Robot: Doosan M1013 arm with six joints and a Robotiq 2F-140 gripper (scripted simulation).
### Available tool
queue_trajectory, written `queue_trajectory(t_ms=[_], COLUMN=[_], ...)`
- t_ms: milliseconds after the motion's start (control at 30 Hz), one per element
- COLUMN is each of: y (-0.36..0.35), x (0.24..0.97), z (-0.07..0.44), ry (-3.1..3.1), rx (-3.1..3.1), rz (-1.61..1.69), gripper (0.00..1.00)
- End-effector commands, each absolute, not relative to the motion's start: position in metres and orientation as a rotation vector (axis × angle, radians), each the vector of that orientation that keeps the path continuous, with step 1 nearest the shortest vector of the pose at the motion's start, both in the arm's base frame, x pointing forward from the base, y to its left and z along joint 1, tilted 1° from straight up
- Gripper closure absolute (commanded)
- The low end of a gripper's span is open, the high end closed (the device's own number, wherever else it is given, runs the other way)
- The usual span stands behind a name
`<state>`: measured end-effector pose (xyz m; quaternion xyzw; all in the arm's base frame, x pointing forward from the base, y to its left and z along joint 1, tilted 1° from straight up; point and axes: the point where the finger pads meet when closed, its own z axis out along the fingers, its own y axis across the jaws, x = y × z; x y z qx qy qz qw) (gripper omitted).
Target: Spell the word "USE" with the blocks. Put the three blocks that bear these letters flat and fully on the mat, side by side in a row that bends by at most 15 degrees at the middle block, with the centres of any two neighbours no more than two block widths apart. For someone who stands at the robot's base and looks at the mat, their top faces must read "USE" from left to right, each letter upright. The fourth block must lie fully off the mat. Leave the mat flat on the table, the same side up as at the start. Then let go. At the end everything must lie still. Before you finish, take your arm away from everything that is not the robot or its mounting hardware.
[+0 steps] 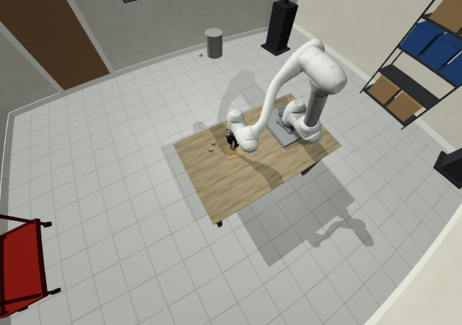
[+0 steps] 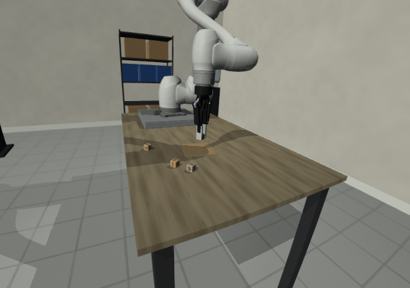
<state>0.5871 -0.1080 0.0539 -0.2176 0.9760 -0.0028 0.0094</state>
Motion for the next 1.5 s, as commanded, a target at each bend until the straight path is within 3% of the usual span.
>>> queue_trajectory(t_ms=[0, 200, 567, 833, 1467], y=[-0.110, -0.110, -0.110, -0.110, -0.110], x=[0.588, 0.588, 0.588, 0.587, 0.583], z=[0.071, 0.099, 0.101, 0.060, 0.056], ry=[3.048, 3.048, 3.048, 3.078, 2.704], rx=[-0.682, -0.682, -0.682, -0.531, -0.470], rz=[-0.009, -0.009, -0.009, -0.007, 0.091], gripper=[0.87, 0.87, 0.87, 0.87, 0.87])
